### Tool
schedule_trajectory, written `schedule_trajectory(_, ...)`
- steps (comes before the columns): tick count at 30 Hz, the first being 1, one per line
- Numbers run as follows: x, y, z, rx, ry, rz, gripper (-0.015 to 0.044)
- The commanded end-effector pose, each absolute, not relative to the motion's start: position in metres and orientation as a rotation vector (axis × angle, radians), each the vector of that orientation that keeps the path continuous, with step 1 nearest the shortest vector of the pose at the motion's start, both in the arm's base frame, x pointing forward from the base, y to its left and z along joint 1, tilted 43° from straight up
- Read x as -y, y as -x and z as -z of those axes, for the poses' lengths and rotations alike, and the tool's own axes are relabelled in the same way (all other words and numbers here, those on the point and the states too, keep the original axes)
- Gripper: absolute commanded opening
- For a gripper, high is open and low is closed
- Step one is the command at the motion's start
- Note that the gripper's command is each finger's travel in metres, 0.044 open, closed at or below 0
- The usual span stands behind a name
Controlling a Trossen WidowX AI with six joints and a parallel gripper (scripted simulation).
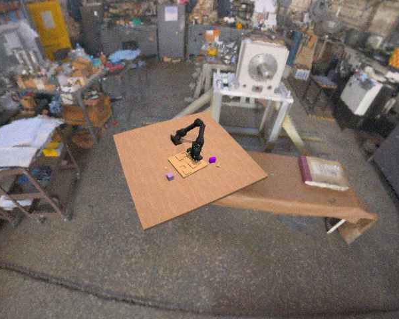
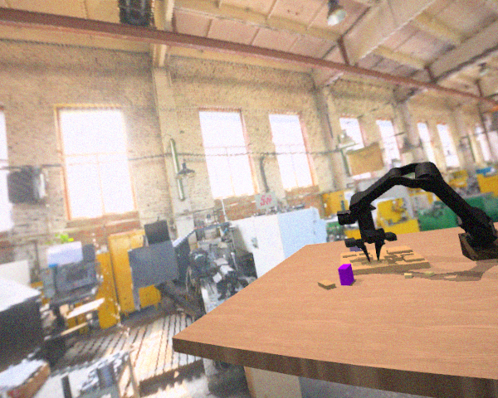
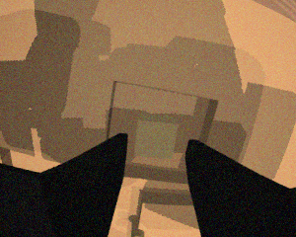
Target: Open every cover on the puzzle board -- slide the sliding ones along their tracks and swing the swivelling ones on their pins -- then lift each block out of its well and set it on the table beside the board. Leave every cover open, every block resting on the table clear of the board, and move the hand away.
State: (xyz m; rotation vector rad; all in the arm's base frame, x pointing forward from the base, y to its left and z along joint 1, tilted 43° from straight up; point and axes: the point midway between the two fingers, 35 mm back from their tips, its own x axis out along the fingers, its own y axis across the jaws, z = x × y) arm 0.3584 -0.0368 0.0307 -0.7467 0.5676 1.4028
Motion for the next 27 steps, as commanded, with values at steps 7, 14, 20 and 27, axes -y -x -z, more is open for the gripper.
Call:
schedule_trajectory(7,0.0314,-0.3596,-0.025,-0.565,0.741,-1.4,0.0144)
schedule_trajectory(14,0.0305,-0.3598,-0.0242,-0.566,0.748,-1.403,0.0137)
schedule_trajectory(20,0.0305,-0.3598,-0.0242,-0.566,0.748,-1.403,0.0097)
schedule_trajectory(27,0.0307,-0.3598,-0.0243,-0.566,0.748,-1.403,0.008)
